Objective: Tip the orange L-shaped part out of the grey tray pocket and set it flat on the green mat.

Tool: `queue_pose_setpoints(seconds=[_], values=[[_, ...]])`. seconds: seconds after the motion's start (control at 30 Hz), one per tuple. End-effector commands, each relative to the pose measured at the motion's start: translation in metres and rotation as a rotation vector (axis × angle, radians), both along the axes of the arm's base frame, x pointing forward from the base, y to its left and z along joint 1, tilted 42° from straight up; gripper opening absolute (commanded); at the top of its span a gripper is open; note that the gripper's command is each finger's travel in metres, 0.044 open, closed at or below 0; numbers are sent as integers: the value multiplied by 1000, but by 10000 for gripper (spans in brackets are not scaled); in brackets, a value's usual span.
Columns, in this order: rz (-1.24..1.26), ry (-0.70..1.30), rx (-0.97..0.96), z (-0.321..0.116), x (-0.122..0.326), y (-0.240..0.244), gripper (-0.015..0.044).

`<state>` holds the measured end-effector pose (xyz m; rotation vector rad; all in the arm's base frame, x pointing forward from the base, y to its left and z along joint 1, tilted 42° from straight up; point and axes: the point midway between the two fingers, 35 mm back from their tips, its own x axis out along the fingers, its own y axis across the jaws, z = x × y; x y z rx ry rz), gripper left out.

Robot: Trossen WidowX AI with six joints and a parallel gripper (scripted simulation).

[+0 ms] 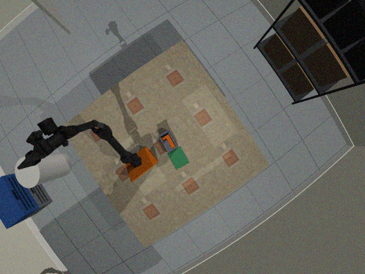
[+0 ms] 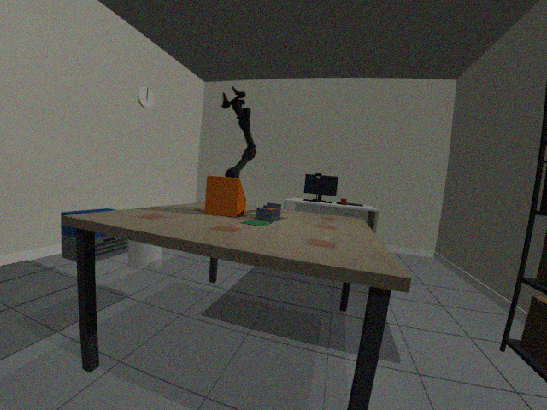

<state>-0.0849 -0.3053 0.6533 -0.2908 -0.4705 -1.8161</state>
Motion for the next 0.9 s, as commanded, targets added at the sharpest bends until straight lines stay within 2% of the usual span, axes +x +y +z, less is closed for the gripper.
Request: queue_pose_setpoints(seconds=[0.0, 0.1, 0.23, 0.27, 0.57, 0.73, 0.87], values=[[10, 1, 10, -3, 2, -3, 374], [81, 19, 75, -20, 21, -22, 295], [265, 58, 233, -67, 77, -66, 190], [301, 65, 267, -77, 89, -73, 180], [714, 219, 615, -200, 231, -97, 180], [941, 335, 806, -272, 310, -72, 180], [1111, 397, 970, -330, 364, -33, 180]])
